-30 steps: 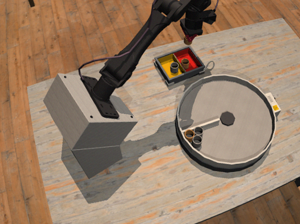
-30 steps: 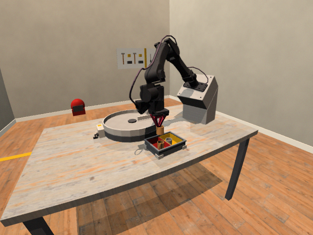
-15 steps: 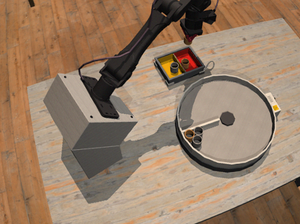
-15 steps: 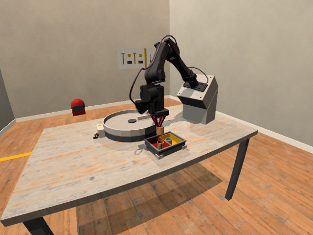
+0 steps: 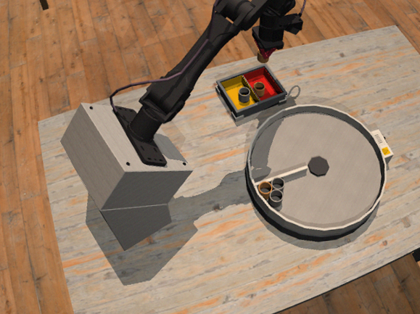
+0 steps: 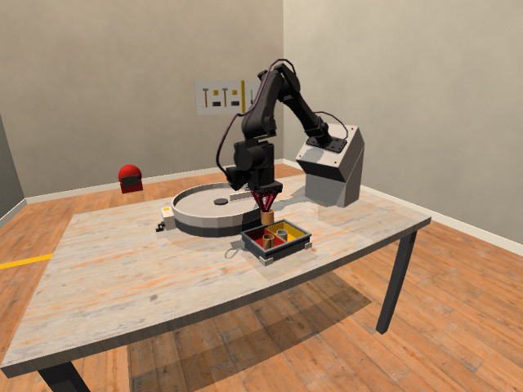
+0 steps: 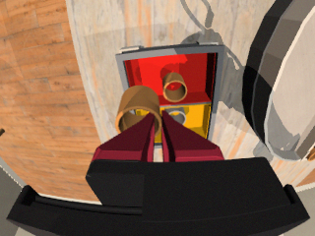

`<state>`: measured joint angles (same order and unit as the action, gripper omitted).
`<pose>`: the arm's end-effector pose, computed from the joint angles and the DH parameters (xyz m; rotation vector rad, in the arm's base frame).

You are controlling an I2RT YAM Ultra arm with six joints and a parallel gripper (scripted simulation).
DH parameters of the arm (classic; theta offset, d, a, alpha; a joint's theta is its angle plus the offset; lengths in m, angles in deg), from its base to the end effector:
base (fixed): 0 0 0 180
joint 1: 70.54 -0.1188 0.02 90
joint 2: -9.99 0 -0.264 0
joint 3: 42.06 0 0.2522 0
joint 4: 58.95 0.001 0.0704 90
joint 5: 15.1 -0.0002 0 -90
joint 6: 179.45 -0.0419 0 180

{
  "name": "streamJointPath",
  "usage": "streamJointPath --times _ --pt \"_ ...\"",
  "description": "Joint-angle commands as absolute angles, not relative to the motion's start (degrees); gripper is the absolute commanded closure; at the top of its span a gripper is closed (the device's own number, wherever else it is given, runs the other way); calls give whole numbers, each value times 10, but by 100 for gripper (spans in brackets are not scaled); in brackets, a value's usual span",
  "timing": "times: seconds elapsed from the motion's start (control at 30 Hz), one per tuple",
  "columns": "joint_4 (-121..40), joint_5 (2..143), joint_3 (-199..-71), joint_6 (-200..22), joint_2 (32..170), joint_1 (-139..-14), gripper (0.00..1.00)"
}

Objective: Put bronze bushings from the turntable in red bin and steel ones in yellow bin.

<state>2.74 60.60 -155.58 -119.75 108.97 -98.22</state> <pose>0.3415 0.1686 0.3614 0.1705 2.3629 0.1904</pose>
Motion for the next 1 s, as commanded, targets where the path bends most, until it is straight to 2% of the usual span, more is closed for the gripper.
streamJointPath --times 0.0,0.97 --pt "30 601 -1576 -1195 1084 -984 100" --pt "34 607 -1581 -1193 1083 -981 100"
